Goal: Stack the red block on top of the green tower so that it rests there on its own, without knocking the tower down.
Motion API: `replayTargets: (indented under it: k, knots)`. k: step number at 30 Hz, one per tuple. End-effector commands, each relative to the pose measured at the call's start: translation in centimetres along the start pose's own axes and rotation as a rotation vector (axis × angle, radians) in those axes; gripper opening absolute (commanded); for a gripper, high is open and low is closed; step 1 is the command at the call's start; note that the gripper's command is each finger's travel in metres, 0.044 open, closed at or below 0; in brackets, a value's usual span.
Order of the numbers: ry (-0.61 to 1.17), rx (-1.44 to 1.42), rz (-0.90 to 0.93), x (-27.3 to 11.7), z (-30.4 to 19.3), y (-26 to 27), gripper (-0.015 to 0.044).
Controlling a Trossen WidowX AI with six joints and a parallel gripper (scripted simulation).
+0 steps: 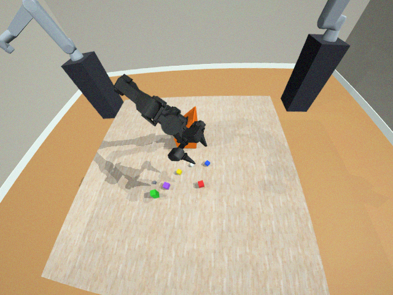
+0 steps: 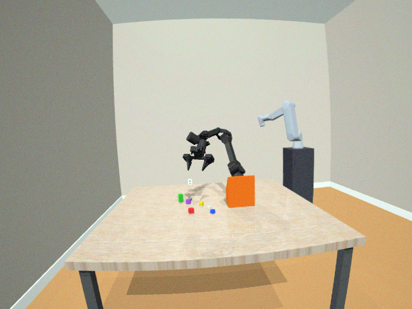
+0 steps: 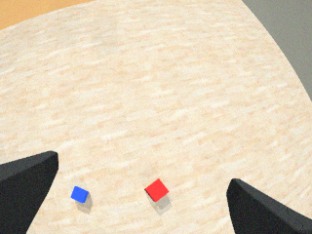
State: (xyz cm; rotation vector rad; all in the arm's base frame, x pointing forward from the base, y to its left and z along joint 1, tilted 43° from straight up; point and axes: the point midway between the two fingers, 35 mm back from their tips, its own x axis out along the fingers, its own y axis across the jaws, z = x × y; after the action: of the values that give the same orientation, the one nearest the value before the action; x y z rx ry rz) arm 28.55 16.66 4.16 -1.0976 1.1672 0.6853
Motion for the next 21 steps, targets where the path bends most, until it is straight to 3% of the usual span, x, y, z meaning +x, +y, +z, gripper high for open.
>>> replayTargets:
  k: [1, 21]
  knots:
    - [0.101, 0.12, -0.005, 2.0, -0.9, -1.0, 0.044]
    - [0.544, 0.648, -0.187, 12.0, -6.4, -4.3, 0.044]
